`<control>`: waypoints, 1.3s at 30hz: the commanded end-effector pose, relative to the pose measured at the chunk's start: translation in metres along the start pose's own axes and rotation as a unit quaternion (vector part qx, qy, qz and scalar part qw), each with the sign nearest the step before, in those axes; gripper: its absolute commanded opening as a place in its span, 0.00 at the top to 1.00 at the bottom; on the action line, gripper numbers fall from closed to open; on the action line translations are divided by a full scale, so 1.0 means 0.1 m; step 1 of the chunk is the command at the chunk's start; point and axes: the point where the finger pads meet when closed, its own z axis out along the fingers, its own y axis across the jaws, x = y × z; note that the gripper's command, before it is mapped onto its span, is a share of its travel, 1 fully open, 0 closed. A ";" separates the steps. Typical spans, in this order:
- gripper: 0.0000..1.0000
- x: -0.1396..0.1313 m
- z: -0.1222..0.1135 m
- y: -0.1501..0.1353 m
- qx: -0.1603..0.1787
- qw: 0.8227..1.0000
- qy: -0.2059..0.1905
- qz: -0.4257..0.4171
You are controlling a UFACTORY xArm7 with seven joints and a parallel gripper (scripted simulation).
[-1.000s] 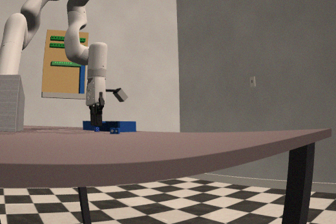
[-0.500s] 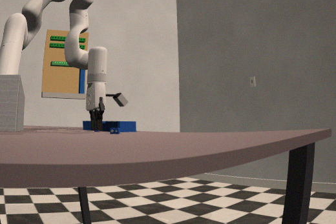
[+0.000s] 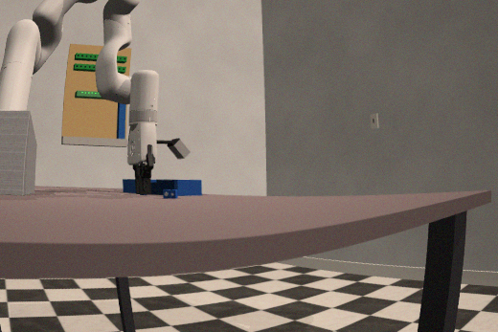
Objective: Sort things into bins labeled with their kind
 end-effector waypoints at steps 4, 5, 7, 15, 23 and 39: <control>1.00 0.01 -0.01 0.00 -0.001 1.000 0.002 0.000; 1.00 0.01 -0.01 0.00 -0.001 1.000 0.002 0.000; 1.00 0.01 -0.01 0.00 -0.001 1.000 0.002 0.000; 1.00 0.01 -0.01 0.00 -0.001 1.000 0.002 0.000; 1.00 0.01 -0.01 0.00 -0.001 1.000 0.002 0.000; 1.00 0.01 -0.34 0.00 0.000 1.000 0.002 0.000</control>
